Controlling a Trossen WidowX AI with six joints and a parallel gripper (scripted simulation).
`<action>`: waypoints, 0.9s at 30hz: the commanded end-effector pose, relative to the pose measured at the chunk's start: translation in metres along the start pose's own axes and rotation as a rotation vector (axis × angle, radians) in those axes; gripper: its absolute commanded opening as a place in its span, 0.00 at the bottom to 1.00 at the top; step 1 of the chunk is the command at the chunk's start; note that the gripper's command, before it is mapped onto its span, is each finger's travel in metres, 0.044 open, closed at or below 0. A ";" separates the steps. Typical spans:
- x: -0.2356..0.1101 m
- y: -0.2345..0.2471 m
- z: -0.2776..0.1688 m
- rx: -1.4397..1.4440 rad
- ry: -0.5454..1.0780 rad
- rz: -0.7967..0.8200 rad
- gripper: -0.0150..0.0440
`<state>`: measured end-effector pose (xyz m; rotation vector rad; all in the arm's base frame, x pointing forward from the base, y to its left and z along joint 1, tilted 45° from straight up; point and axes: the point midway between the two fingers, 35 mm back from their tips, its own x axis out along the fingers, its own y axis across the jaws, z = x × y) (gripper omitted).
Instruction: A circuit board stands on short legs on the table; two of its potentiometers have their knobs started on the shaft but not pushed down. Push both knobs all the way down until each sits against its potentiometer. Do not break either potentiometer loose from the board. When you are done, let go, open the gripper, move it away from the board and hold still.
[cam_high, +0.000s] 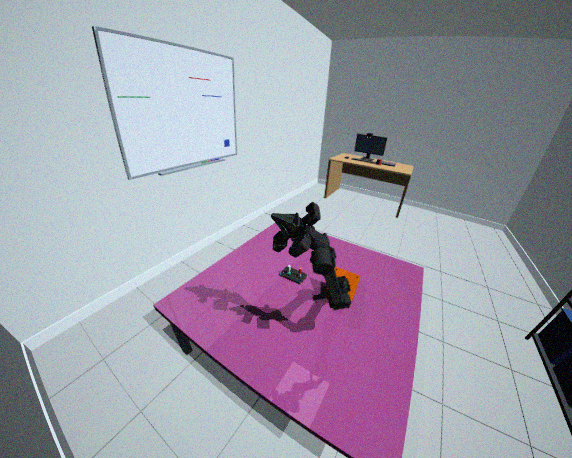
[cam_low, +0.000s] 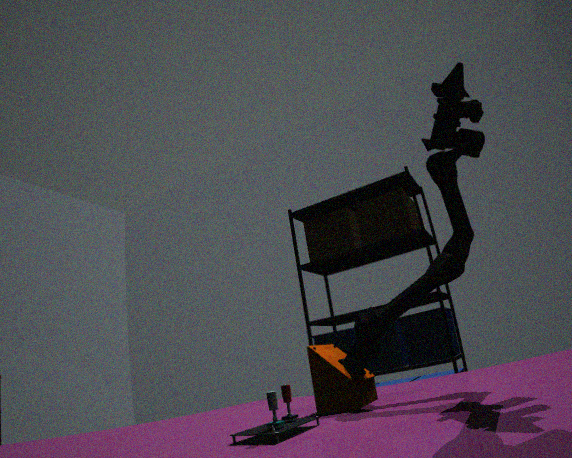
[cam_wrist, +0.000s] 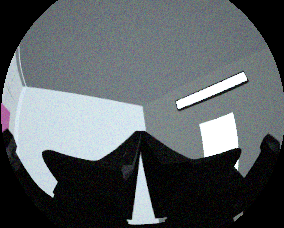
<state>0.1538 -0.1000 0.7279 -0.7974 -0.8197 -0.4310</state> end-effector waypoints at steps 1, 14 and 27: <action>0.003 0.007 -0.046 0.066 0.097 0.023 0.25; -0.009 0.057 -0.186 0.246 0.437 0.123 0.25; -0.063 0.134 -0.316 0.383 0.805 0.302 0.25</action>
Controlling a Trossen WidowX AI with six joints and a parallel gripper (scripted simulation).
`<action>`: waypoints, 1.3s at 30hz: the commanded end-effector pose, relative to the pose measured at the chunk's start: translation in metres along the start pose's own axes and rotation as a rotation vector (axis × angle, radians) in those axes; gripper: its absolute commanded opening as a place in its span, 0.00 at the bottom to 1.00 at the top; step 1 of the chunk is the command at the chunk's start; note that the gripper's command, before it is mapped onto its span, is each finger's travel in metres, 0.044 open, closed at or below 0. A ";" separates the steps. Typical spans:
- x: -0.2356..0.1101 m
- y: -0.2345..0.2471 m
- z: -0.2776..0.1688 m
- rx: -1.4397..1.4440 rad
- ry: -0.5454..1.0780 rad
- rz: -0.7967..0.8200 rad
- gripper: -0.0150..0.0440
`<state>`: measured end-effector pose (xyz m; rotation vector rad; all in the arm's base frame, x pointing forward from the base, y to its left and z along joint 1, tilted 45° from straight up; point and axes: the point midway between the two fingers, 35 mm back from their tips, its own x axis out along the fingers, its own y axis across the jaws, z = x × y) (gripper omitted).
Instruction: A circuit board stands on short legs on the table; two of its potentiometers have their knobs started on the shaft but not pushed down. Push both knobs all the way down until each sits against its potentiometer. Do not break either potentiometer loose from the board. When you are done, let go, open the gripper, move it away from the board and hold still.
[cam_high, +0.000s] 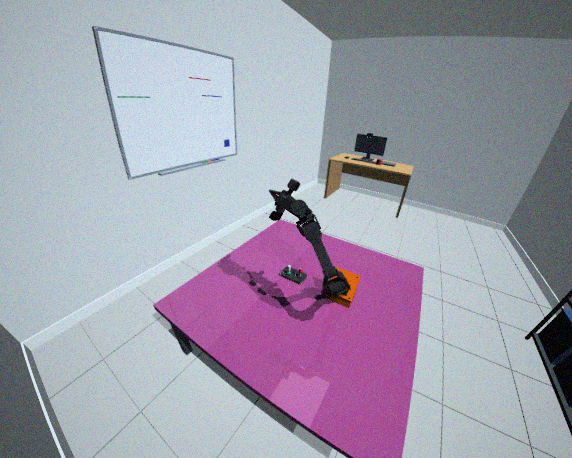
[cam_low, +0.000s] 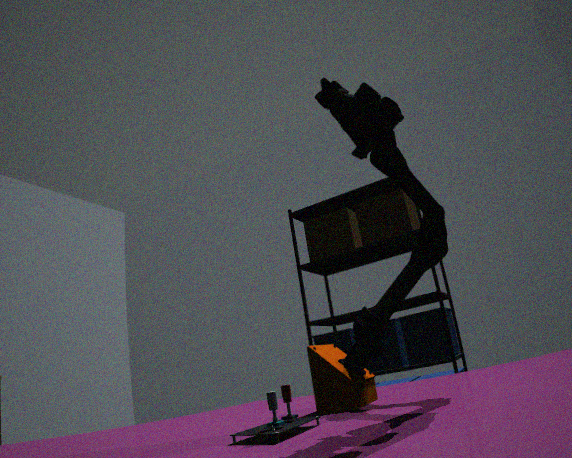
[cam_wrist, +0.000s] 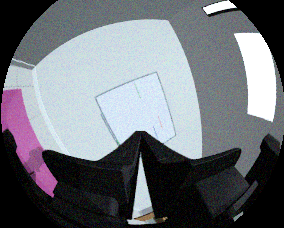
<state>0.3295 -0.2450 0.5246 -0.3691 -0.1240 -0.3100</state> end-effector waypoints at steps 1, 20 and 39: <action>0.016 0.015 -0.054 0.041 0.133 0.069 0.25; 0.016 0.112 -0.245 0.200 0.656 0.409 0.25; -0.069 0.224 -0.363 0.385 1.119 0.831 0.25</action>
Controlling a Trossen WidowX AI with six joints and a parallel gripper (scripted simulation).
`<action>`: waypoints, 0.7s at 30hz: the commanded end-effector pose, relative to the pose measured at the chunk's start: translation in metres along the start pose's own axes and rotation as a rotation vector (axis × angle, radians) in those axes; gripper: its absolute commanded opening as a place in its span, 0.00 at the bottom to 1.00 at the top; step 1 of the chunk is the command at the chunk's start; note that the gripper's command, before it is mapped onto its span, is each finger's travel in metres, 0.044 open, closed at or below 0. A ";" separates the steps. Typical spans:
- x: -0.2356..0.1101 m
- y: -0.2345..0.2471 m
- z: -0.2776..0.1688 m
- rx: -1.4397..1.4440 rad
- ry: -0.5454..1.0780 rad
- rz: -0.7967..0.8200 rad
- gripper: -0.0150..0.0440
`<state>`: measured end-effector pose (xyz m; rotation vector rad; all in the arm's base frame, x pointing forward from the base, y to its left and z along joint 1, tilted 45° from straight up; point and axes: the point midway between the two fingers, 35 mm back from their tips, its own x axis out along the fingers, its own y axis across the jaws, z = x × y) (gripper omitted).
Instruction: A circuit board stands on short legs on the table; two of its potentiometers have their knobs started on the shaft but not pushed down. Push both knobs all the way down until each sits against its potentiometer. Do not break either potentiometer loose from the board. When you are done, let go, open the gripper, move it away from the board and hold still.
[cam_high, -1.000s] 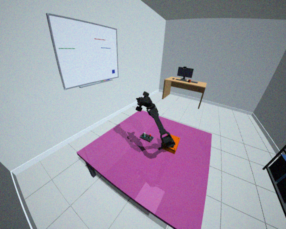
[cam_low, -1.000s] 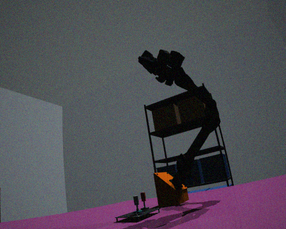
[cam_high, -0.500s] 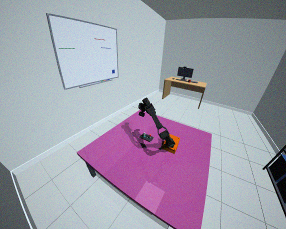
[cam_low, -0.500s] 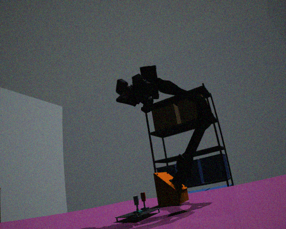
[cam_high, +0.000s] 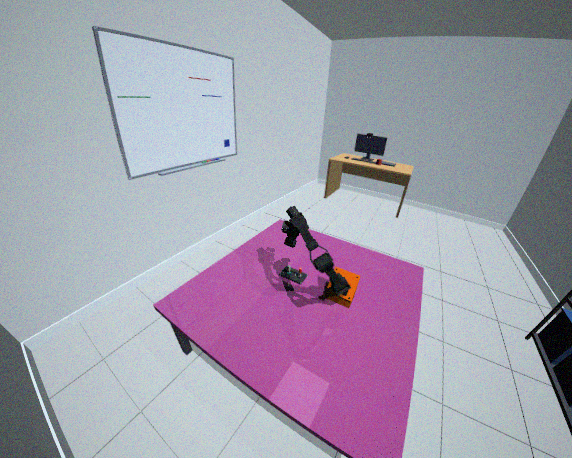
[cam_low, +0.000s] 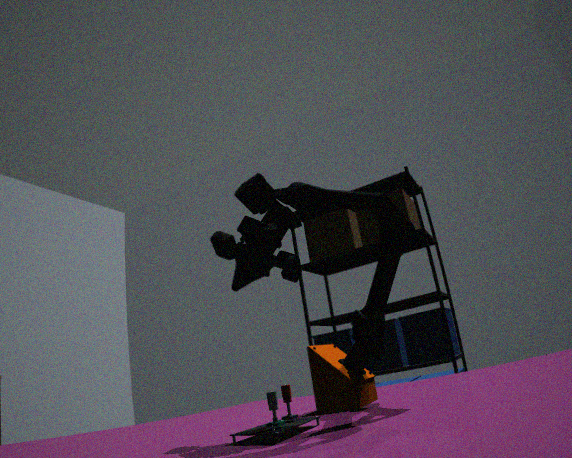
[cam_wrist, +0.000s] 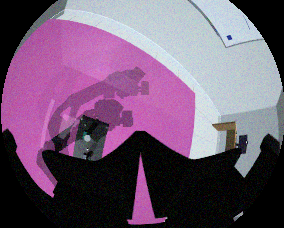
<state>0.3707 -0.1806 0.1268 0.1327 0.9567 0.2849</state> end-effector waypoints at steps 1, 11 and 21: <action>0.024 0.017 -0.030 0.033 0.106 0.110 0.25; 0.053 0.063 -0.092 0.112 0.333 0.356 0.25; 0.059 0.089 -0.121 0.161 0.450 0.494 0.25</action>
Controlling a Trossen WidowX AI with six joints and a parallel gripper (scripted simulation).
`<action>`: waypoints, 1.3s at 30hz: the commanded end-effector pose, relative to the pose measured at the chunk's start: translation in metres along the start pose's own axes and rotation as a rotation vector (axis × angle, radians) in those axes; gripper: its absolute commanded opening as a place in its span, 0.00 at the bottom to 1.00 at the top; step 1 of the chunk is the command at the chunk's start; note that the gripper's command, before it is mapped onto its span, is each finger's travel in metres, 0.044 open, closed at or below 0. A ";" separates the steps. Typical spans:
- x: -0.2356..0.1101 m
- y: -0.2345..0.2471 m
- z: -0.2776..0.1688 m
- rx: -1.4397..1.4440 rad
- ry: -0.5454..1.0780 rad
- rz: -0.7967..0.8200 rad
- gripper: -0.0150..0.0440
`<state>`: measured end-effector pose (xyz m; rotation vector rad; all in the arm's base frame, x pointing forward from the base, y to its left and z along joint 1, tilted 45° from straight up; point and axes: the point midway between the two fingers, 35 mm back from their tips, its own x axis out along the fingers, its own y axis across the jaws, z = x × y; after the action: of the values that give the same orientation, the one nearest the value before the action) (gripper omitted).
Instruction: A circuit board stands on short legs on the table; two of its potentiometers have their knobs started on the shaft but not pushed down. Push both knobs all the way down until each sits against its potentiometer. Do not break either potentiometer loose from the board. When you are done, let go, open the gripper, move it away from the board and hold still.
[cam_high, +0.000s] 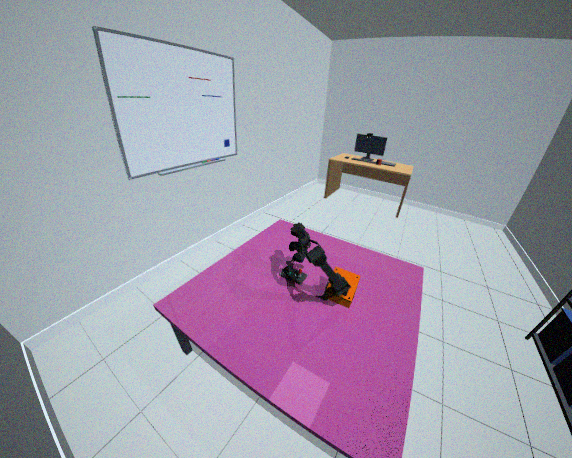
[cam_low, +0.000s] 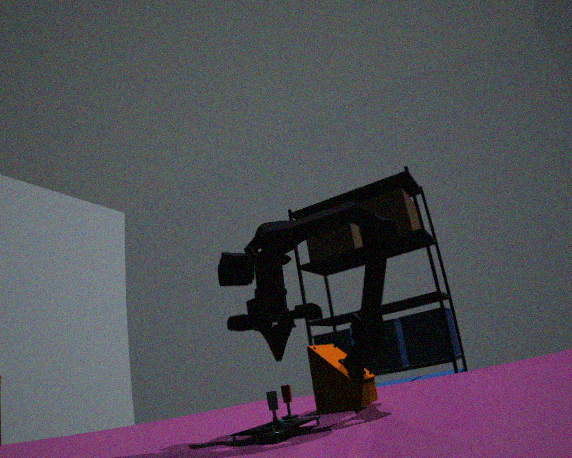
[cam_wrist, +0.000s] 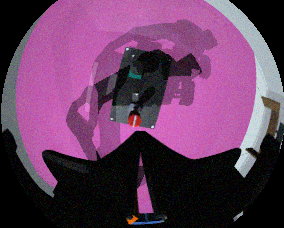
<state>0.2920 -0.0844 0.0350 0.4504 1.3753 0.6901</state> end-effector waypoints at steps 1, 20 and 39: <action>0.005 0.003 -0.004 0.006 0.016 0.028 0.25; 0.036 0.004 -0.005 0.006 0.016 0.028 0.25; 0.045 0.005 -0.005 0.006 0.015 0.029 0.25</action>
<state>0.2892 -0.0520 0.0051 0.4628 1.3868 0.7153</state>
